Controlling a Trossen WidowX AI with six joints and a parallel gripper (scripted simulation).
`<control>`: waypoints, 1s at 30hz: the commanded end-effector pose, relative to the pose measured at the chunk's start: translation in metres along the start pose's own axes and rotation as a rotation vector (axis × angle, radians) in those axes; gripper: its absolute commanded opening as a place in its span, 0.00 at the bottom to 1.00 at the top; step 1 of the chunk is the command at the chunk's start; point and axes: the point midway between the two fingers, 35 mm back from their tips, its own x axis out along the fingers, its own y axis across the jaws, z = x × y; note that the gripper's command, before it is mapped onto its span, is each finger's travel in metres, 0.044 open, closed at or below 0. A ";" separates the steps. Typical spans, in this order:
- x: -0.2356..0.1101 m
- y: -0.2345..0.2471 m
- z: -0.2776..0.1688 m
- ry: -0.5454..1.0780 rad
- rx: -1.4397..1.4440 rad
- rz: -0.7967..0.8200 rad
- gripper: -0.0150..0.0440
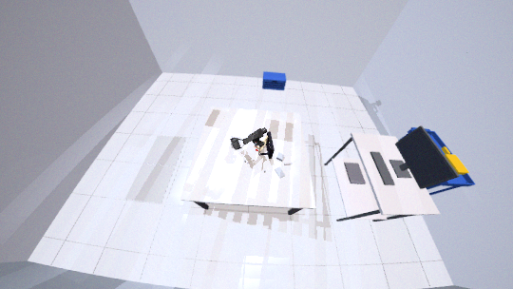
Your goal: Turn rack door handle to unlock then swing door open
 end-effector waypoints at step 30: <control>0.000 0.067 0.026 -0.009 0.459 0.001 0.30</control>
